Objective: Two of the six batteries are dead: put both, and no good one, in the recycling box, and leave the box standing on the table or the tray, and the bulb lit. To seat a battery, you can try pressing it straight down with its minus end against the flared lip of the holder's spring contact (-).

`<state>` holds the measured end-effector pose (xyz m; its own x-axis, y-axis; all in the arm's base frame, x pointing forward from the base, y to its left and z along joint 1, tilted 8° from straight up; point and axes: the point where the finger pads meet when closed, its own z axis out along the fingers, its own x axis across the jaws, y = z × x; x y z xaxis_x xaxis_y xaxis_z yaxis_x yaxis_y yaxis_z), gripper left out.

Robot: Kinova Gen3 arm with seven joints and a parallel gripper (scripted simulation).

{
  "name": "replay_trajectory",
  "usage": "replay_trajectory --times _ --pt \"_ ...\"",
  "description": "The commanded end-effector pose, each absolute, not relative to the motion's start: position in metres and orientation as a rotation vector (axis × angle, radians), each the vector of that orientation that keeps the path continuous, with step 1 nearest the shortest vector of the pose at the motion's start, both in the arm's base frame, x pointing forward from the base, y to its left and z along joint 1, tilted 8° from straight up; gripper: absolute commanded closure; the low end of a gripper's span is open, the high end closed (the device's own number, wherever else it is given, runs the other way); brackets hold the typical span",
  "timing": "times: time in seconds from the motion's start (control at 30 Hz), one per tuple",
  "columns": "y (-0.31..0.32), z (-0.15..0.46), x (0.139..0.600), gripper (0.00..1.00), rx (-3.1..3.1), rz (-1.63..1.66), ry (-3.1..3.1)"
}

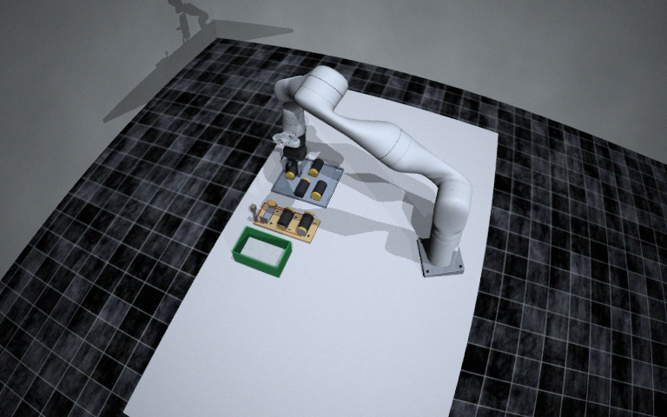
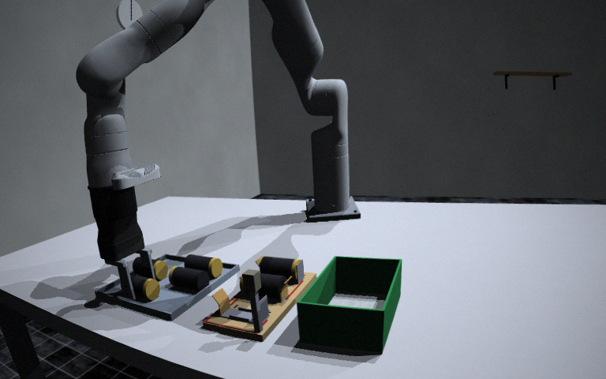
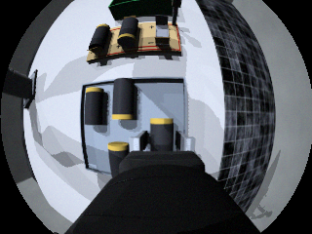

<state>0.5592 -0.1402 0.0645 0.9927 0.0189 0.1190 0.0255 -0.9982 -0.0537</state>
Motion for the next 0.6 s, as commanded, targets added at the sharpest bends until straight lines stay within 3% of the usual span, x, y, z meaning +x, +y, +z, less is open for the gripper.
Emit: replay_trajectory --times 0.0,0.1,0.13,0.57 --pt "-0.1408 0.0652 0.5595 0.1 -3.081 -0.185 -0.034" --pt "-0.1408 0.0652 0.5595 0.1 -3.081 -0.185 -0.034" --pt "-0.1408 0.0652 0.5595 0.43 -3.081 -0.185 -0.034" --pt "-0.1408 0.0652 0.5595 0.43 -3.081 -0.185 -0.034"
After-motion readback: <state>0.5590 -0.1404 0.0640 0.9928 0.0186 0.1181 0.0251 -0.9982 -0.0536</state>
